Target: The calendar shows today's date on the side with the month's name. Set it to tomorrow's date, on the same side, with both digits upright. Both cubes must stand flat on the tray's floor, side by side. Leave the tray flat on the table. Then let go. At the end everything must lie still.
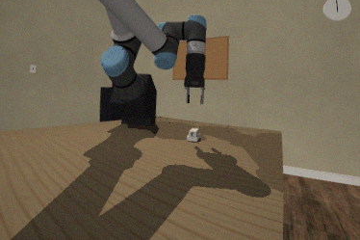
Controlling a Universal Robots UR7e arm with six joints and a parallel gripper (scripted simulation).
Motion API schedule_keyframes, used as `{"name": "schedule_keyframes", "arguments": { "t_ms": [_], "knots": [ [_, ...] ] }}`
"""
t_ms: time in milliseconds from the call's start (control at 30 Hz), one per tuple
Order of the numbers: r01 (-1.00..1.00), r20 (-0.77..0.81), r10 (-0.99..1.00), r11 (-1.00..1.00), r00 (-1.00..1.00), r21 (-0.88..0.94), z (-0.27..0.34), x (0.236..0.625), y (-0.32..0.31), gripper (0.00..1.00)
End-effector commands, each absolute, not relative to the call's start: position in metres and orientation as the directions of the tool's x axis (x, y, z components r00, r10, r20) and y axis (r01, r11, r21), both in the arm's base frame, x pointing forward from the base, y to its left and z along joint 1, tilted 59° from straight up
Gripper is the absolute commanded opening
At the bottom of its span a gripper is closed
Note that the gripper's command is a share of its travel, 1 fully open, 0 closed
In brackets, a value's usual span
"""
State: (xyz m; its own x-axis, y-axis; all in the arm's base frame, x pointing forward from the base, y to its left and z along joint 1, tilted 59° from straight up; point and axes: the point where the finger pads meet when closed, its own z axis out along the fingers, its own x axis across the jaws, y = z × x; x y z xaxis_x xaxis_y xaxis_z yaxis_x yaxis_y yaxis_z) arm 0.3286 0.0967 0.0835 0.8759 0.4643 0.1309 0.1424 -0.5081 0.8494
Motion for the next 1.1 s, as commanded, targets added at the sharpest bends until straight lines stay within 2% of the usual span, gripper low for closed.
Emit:
{"name": "schedule_keyframes", "arguments": {
  "t_ms": [0,533,1067],
  "knots": [
    [0.142,0.132,0.465,-0.508,0.876,0.849,0.0837,0.3286,0.097,1.0],
    [0.118,0.155,0.45,-0.521,0.879,0.845,0.0832,0.3295,0.0973,1.0],
    [-0.043,0.305,0.349,-0.594,0.886,0.803,0.0804,0.3349,0.099,1.0]
  ]
}}
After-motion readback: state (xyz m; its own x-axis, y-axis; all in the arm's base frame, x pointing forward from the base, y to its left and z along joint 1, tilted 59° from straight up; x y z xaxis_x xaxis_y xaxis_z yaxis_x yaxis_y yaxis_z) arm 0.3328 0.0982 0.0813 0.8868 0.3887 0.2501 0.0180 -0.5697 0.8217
